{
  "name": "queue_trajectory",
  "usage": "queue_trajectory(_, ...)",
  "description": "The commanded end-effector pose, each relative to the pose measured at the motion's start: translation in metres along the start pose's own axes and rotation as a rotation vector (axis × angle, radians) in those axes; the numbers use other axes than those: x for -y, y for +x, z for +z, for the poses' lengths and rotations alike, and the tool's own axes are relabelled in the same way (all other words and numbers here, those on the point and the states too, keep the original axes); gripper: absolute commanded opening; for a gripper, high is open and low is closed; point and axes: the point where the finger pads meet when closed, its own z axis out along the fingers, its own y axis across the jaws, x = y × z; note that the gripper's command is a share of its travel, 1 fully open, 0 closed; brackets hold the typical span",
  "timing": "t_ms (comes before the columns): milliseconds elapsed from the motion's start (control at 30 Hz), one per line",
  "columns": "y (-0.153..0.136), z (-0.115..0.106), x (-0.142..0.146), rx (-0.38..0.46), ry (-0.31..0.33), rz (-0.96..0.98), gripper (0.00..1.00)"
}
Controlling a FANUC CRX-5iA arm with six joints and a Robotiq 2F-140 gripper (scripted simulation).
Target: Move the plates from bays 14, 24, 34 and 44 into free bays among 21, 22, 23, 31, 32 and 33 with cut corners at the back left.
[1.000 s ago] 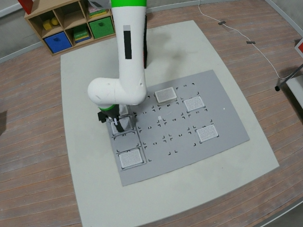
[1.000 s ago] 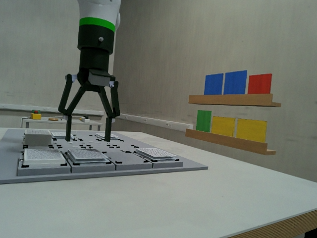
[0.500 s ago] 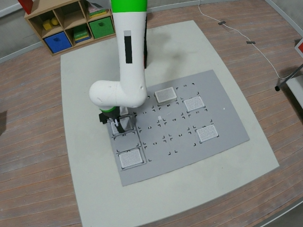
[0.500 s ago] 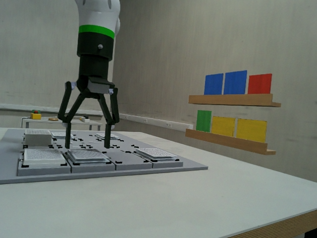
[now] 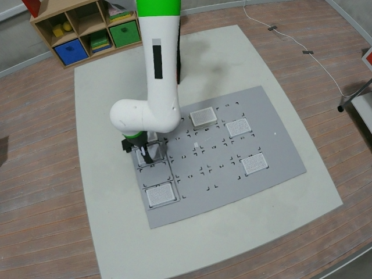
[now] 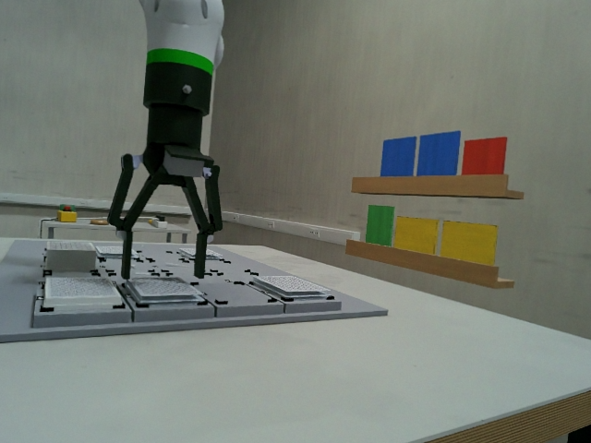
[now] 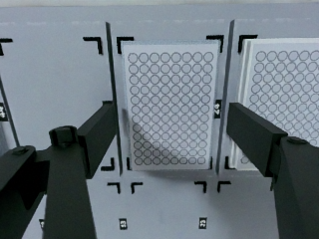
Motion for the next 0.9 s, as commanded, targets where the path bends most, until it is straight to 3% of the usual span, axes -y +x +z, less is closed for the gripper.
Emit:
queue_trajectory(0, 0.000, -0.001, 0.001, -0.001, 0.002, 0.000, 0.70)
queue_trajectory(867, 0.000, 0.019, 0.001, -0.001, 0.002, 0.000, 0.70)
